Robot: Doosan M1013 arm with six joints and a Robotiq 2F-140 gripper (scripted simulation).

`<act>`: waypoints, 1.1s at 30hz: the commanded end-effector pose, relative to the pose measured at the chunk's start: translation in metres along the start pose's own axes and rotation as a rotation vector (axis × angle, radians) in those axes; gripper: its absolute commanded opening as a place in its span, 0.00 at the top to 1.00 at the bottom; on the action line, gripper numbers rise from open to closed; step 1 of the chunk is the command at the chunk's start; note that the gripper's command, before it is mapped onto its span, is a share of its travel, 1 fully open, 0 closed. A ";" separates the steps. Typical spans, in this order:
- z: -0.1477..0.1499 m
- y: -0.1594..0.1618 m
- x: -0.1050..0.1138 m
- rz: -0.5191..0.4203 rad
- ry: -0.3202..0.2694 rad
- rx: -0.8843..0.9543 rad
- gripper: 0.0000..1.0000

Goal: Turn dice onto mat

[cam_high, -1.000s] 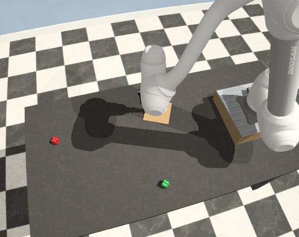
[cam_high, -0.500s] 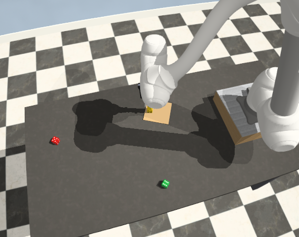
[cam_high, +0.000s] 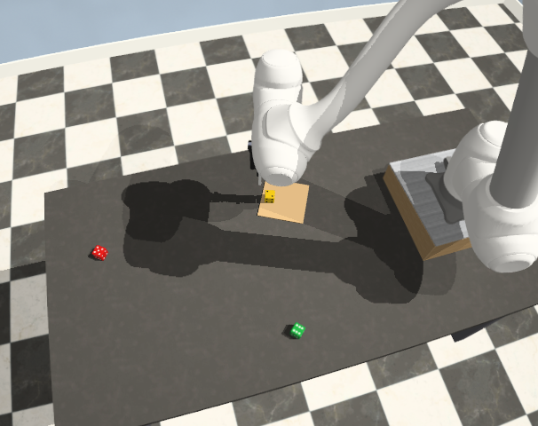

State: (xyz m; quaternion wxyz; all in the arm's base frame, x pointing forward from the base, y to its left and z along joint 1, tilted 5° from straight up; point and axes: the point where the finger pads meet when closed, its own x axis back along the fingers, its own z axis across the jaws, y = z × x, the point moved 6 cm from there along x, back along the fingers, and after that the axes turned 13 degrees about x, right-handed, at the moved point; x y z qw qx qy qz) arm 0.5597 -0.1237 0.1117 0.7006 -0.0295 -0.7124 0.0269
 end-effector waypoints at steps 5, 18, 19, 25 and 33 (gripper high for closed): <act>0.000 0.000 0.000 0.000 0.000 0.000 0.00; 0.000 0.000 0.000 0.000 0.000 0.000 0.00; 0.000 0.000 0.000 0.000 0.000 0.001 0.00; -0.008 0.022 0.000 -0.001 0.000 0.154 0.00; -0.022 0.072 -0.001 -0.003 -0.001 0.484 0.00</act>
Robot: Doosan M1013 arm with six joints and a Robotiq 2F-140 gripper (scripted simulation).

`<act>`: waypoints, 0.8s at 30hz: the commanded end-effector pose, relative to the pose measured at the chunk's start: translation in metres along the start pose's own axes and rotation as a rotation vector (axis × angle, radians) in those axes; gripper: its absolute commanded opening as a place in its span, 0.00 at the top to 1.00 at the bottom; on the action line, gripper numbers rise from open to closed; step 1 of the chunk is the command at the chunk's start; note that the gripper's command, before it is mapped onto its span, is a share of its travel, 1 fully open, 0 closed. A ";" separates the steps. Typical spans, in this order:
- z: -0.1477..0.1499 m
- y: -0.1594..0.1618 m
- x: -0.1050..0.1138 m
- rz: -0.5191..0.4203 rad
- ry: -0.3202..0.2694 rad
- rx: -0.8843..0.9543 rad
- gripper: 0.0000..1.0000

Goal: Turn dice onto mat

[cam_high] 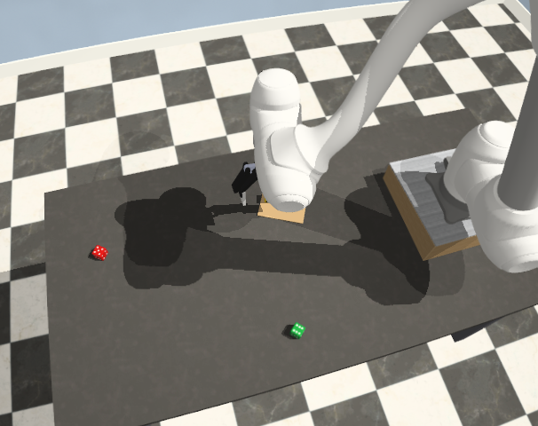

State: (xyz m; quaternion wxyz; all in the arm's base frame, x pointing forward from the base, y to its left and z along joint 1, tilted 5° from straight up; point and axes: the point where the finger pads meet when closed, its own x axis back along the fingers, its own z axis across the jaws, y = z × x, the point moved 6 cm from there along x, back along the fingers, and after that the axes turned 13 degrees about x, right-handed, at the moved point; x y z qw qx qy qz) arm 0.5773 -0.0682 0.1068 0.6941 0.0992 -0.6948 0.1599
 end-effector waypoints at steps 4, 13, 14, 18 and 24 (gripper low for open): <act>-0.028 0.041 0.000 -0.007 -0.004 0.320 0.00; -0.050 0.080 -0.001 -0.008 -0.005 0.604 0.00; -0.060 0.100 -0.001 -0.008 -0.006 0.742 0.00; -0.069 0.121 -0.001 -0.007 -0.006 0.883 0.00; -0.085 0.164 -0.002 -0.007 -0.007 1.166 0.00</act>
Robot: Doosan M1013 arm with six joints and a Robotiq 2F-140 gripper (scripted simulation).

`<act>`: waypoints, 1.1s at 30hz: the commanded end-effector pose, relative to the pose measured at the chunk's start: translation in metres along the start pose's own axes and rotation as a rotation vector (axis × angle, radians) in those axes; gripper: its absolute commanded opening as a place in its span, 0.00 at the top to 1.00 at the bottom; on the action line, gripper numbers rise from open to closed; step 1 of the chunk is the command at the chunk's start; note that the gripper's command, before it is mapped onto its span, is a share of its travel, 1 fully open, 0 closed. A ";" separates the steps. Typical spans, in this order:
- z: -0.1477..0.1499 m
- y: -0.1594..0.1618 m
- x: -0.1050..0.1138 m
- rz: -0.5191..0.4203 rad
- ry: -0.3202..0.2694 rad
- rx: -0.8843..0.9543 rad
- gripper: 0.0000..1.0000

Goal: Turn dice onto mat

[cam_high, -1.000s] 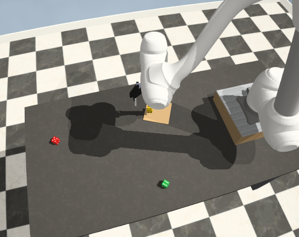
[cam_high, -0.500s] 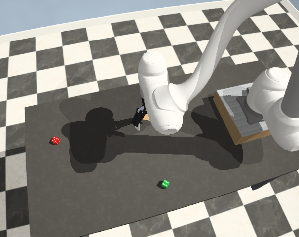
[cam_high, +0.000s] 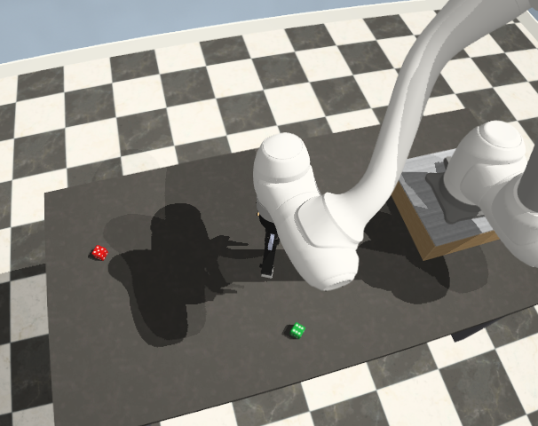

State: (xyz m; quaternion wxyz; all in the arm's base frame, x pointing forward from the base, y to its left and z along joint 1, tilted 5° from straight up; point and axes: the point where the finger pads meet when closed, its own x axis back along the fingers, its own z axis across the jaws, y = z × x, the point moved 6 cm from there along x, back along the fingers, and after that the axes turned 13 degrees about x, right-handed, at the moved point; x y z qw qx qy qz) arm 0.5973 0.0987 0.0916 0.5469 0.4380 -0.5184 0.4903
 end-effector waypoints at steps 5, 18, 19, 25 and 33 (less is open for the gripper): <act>-0.038 0.007 0.000 -0.003 -0.007 0.240 0.00; -0.141 0.040 -0.002 -0.001 -0.005 0.895 0.00; -0.145 0.042 -0.002 -0.001 -0.005 0.921 0.00; -0.174 0.056 -0.002 0.000 -0.004 1.115 0.00; -0.189 0.064 -0.003 0.000 -0.003 1.216 0.65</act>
